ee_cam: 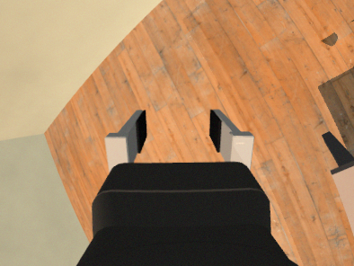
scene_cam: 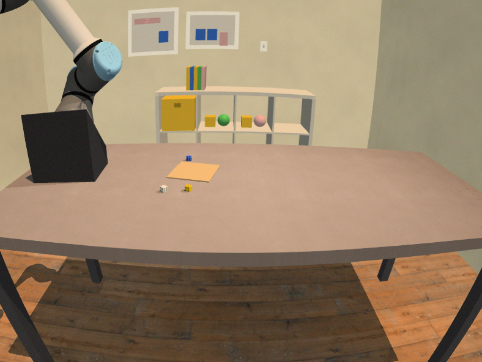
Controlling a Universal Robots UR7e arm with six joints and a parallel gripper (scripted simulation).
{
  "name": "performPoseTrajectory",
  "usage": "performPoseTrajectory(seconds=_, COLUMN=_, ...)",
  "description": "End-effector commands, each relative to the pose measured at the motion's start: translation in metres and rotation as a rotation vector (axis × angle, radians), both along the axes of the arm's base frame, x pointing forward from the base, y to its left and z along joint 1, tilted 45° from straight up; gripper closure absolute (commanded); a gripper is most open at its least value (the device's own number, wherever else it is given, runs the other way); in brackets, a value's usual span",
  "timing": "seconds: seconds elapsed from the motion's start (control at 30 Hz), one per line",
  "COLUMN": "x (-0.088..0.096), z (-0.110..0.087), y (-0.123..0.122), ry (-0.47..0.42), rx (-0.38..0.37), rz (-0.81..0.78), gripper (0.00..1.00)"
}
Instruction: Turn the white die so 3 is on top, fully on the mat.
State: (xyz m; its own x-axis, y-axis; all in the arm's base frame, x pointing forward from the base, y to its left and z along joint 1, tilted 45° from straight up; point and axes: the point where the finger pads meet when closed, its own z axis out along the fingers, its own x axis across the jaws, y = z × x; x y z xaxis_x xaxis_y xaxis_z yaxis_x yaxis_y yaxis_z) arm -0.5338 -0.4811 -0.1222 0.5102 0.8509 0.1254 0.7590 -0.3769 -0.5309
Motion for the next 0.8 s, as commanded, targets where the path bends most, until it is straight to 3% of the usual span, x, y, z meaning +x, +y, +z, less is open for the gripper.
performPoseTrajectory(seconds=0.0, x=0.0, z=0.001, y=-0.001, ry=0.001, rx=-0.001, rz=0.001, gripper=0.0)
performPoseTrajectory(seconds=0.2, x=0.008, z=-0.001, y=-0.005, ry=-0.01, rx=0.0, rz=0.016, gripper=0.0)
performPoseTrajectory(seconds=0.43, x=0.047, z=-0.007, y=-0.025, ry=-0.064, rx=0.007, rz=0.089, gripper=0.0)
performPoseTrajectory(seconds=0.5, x=0.047, z=-0.007, y=-0.025, ry=-0.064, rx=0.007, rz=0.089, gripper=0.0)
performPoseTrajectory(seconds=0.63, x=0.089, z=-0.013, y=-0.043, ry=-0.121, rx=0.016, rz=0.165, gripper=0.0)
performPoseTrajectory(seconds=0.77, x=0.147, z=-0.021, y=-0.062, ry=-0.196, rx=0.03, rz=0.266, gripper=0.0)
